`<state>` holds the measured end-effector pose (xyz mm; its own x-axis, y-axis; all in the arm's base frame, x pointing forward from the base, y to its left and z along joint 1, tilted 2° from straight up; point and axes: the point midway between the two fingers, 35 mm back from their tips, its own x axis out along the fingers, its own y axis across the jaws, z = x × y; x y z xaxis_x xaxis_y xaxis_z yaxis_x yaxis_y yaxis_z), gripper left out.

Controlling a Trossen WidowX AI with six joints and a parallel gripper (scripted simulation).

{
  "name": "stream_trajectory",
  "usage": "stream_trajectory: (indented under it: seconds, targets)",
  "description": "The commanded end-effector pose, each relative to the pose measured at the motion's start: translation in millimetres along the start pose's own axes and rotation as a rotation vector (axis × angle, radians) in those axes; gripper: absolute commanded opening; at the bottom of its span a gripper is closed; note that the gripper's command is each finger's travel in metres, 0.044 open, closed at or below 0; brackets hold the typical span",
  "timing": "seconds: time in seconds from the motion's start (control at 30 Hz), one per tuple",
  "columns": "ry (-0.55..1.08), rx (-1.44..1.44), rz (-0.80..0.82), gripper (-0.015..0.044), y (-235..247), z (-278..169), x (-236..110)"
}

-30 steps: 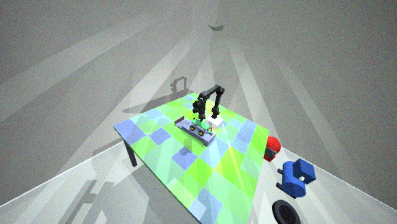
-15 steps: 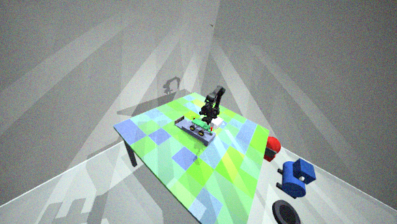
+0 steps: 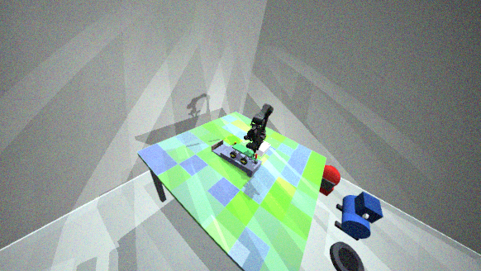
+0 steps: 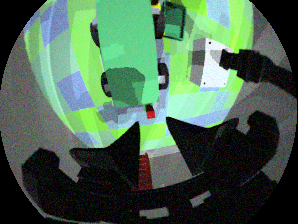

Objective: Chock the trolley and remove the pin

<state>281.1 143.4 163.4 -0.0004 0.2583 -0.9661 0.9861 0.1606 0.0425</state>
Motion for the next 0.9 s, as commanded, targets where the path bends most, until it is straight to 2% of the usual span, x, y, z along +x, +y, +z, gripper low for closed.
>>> stream_trajectory:
  seconds: [0.0, 0.87]
  targets:
    - [0.004, 0.003, -0.005, 0.019, -1, -1, 6]
    - [0.005, 0.003, -0.005, 0.019, 0, -1, 40]
